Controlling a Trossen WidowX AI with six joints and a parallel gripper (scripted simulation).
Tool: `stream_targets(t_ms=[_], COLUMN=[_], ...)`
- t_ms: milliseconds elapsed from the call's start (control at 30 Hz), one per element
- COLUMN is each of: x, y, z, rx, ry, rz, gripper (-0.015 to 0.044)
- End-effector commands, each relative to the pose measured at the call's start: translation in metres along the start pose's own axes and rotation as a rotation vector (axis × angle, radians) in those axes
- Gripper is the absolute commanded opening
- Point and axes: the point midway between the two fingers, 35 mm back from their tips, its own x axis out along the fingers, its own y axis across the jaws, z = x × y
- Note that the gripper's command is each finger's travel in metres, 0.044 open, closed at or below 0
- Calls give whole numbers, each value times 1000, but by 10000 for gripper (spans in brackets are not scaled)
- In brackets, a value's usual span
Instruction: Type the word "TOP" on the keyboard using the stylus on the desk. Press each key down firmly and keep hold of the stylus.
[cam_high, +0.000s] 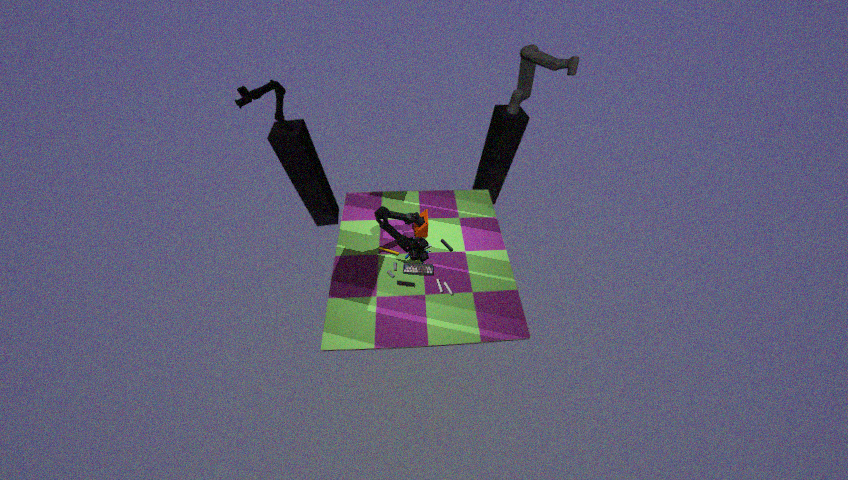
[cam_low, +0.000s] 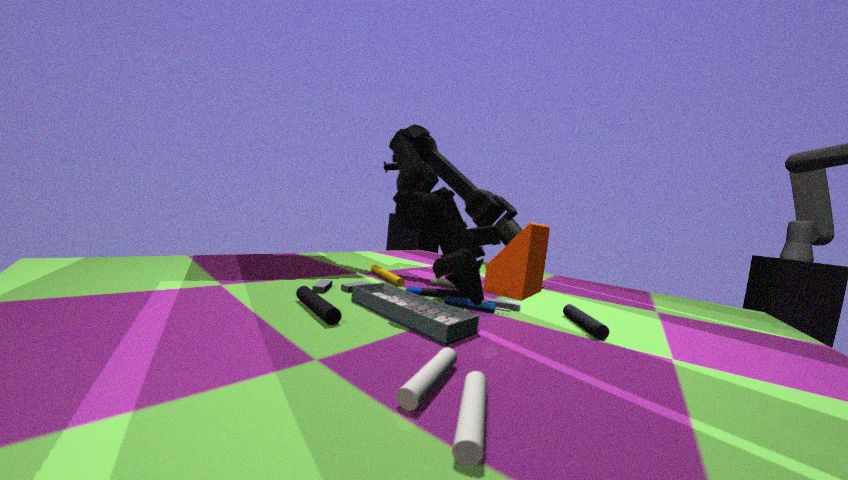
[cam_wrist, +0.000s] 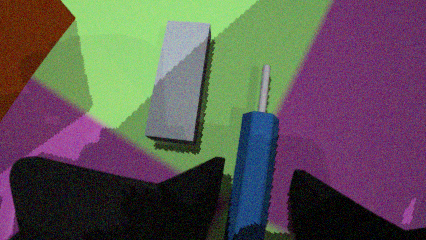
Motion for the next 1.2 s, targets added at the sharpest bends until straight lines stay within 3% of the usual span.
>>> stream_targets(t_ms=[0, 333, 500, 600, 867, 1167], x=[4, 7, 6, 6, 4, -31], y=[1, 1, 0, 0, 0, -1], z=[-1, -4, -3, -3, -2, 18], rx=[-5, -5, 0, 0, 0, 0], ry=[3, 3, -1, -1, -1, -3], rz=[7, 7, 2, 2, 2, 1], gripper=[150, 150, 19, 0, 0, 0])
